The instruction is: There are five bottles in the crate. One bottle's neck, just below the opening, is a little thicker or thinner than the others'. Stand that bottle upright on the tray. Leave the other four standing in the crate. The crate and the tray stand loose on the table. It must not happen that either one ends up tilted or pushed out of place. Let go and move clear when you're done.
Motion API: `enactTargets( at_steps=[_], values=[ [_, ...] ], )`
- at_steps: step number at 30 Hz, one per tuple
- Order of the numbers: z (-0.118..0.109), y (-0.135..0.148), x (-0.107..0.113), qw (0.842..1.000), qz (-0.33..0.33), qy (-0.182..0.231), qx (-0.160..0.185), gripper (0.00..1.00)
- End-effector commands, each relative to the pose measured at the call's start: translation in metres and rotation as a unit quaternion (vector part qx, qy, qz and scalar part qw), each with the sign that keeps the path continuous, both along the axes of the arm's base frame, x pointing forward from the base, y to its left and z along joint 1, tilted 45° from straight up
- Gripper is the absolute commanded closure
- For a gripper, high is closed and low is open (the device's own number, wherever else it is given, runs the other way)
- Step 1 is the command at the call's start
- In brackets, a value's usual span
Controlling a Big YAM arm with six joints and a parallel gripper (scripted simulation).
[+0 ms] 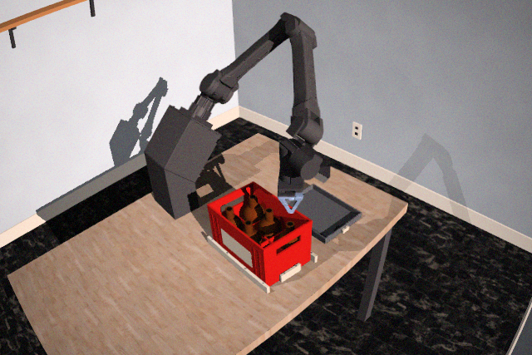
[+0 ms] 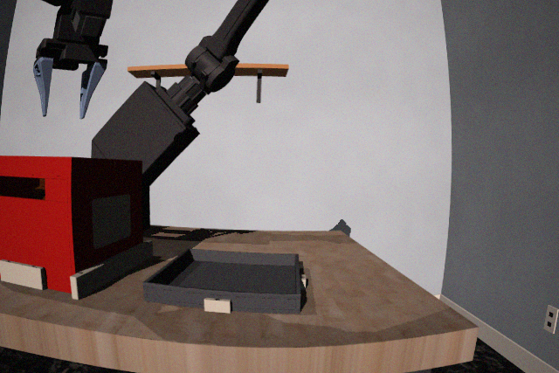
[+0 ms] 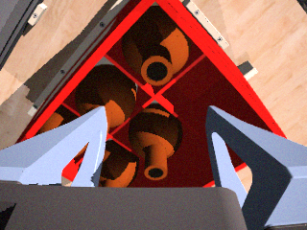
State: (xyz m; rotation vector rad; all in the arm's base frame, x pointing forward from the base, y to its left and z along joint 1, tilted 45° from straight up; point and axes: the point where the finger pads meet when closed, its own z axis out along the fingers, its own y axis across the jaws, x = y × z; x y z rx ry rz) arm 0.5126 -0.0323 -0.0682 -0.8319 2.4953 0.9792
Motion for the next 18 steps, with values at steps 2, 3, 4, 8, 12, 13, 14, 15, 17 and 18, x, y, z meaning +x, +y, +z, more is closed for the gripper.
enactTargets(
  at_steps=[2,3,4,8,12,13,14,15,17,18],
  values=[
    [-0.009,0.002,0.004,1.0,0.002,0.0,-0.001,0.39],
    [-0.009,0.002,0.004,1.0,0.002,-0.001,-0.001,0.39],
    [-0.009,0.003,0.004,1.0,0.002,0.0,-0.001,0.39],
    [-0.011,0.008,0.002,1.0,0.005,0.004,0.0,0.39],
    [-0.013,0.01,0.0,1.0,0.004,0.007,0.001,0.39],
    [-0.013,0.01,0.0,1.0,0.004,0.007,0.001,0.39],
    [-0.014,0.011,-0.002,1.0,0.005,0.008,0.001,0.39],
    [-0.015,0.012,-0.002,1.0,0.004,0.009,0.002,0.39],
    [-0.015,0.012,0.0,1.0,0.004,0.007,0.001,0.39],
    [-0.015,0.013,0.001,1.0,0.004,0.006,0.001,0.39]
  ],
)
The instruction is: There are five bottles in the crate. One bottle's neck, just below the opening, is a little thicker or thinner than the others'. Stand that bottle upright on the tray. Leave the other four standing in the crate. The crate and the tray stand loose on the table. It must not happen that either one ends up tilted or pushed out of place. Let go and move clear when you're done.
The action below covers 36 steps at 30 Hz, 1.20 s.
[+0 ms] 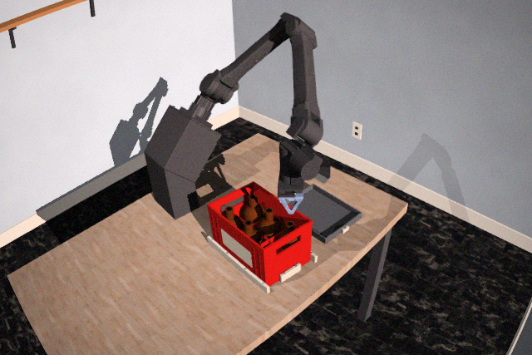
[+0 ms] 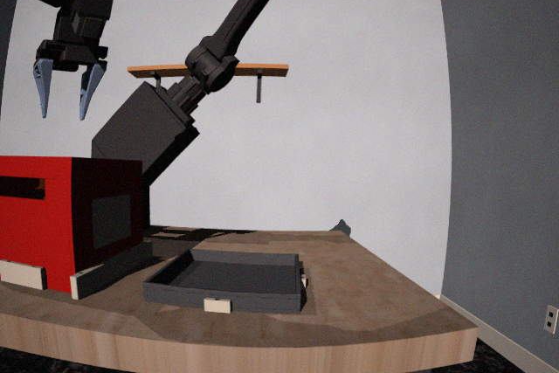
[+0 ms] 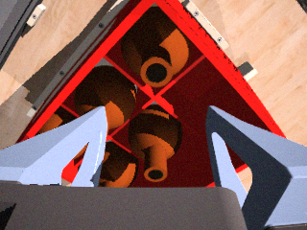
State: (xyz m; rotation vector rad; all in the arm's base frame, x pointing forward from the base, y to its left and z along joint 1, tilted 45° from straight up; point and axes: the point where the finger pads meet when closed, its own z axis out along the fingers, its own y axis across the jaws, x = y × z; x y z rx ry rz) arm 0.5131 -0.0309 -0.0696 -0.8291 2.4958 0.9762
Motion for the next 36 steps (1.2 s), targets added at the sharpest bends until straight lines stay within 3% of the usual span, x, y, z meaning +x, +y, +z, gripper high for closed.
enactTargets(
  at_steps=[1,36],
  values=[
    [-0.015,0.012,-0.001,1.0,0.006,0.008,0.002,0.39],
    [-0.039,0.037,0.003,1.0,0.006,0.006,0.002,0.39]
  ],
)
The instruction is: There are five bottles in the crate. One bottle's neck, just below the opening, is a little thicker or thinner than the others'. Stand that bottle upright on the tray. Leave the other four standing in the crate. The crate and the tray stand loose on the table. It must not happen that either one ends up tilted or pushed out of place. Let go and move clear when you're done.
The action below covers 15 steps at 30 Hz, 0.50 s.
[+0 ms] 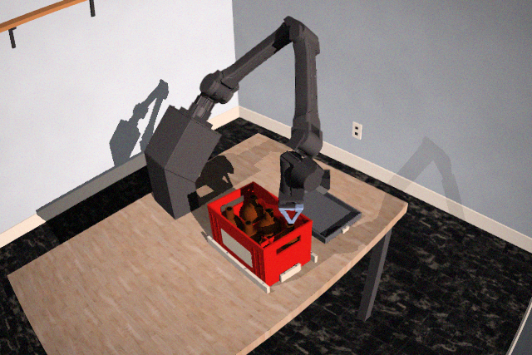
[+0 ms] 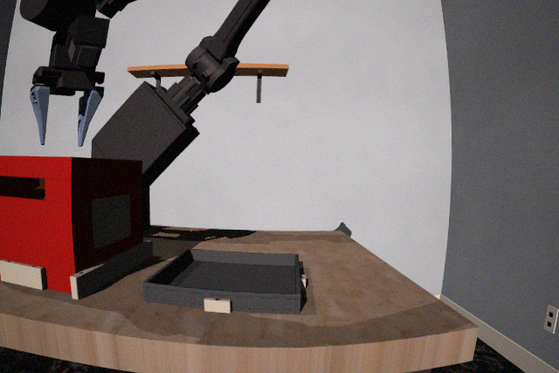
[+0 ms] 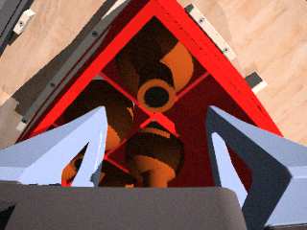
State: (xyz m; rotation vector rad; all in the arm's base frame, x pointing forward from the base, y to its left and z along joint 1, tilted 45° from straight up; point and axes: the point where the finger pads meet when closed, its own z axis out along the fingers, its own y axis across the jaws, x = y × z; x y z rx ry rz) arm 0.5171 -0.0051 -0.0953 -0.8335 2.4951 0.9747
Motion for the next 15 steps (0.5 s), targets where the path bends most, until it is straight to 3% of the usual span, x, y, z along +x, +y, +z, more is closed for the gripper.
enactTargets(
  at_steps=[1,15],
  values=[
    [-0.0139,0.0115,-0.0015,1.0,0.004,0.008,0.003,0.39],
    [-0.0135,0.0117,0.0024,1.0,0.005,0.003,0.002,0.39]
  ],
)
